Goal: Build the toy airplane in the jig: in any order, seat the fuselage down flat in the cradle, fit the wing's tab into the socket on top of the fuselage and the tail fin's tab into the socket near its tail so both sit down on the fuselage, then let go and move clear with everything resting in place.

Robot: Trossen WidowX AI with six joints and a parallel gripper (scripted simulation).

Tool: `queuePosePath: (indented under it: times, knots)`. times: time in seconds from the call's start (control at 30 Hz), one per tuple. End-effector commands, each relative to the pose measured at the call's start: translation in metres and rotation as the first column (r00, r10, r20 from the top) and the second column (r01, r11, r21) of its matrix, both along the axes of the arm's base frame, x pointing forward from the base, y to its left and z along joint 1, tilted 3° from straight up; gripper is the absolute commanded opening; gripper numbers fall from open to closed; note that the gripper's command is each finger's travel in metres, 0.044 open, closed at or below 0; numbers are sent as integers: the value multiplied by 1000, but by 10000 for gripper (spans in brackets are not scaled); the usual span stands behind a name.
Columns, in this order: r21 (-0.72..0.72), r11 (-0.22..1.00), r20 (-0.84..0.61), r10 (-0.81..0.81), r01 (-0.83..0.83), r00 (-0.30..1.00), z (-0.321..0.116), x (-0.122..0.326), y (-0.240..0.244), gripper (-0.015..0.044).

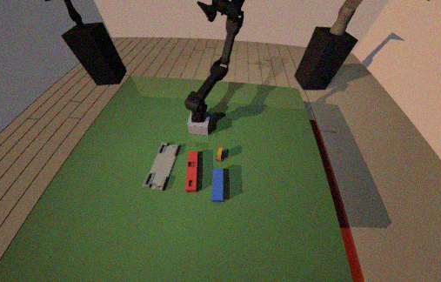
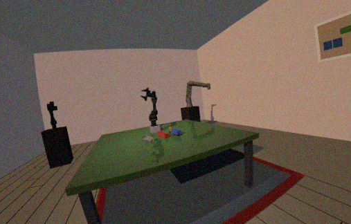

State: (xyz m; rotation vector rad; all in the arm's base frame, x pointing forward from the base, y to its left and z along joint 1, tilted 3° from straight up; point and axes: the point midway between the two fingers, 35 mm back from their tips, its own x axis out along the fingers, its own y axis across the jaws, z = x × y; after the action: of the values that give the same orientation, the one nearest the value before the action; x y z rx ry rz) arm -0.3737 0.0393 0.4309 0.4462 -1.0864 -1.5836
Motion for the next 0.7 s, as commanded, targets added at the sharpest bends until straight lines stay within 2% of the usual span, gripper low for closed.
queuePosePath:
  times: [0.0,0.13,0.33,0.43,0.67]
  knots:
    - [0,1000,0,0,0,1000,0,0,0,426]
    - [-30,999,-60,19,-21,998,13,12,-3,440]
    - [5,994,-286,110,-113,952,66,84,-43,440]
    - [-45,984,-255,157,-174,954,77,95,-45,440]
    - [55,952,-488,288,-300,824,113,199,-91,440]
